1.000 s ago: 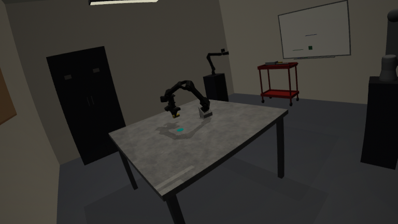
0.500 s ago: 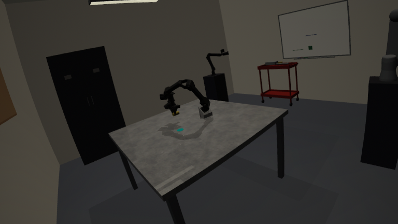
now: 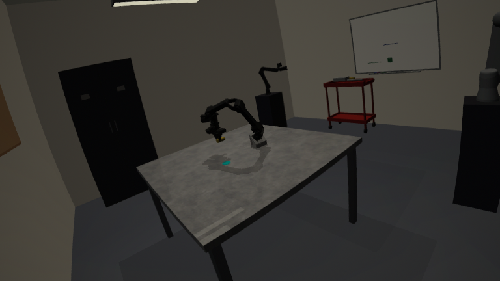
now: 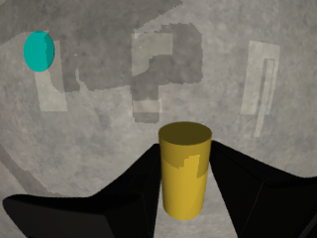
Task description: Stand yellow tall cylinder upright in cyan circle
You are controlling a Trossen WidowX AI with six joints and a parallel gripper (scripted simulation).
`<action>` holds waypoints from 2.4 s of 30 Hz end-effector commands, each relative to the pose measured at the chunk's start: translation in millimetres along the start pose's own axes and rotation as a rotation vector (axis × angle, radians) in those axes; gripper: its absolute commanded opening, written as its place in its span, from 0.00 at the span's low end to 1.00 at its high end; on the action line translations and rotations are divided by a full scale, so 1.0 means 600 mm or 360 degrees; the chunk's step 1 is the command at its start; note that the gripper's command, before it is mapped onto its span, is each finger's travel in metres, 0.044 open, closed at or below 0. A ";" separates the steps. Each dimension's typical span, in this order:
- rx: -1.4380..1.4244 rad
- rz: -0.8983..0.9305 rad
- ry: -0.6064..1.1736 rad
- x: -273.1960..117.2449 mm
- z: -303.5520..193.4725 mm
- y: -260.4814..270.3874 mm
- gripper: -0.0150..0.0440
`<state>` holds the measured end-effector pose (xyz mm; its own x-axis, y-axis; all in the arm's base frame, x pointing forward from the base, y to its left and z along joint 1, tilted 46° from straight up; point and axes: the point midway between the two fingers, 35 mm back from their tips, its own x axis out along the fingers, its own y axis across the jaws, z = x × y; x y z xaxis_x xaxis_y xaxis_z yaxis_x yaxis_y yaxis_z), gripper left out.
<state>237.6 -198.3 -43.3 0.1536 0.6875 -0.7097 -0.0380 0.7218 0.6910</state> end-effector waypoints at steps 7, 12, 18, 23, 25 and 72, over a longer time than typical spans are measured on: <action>-0.0014 -0.0004 0.0008 -0.024 -0.002 0.002 0.43; 0.0026 -0.0008 0.0008 -0.027 0.010 0.014 0.43; 0.0094 -0.0015 0.0008 -0.033 0.030 0.037 0.43; 0.0151 -0.0019 0.0008 -0.037 0.046 0.058 0.43; 0.0173 -0.0020 0.0007 -0.039 0.052 0.066 0.43; 0.0685 0.0004 0.0005 -0.056 0.155 0.294 0.43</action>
<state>315.6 -105.8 106.5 0.1426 0.6906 -0.7090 0.3672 0.6283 0.6859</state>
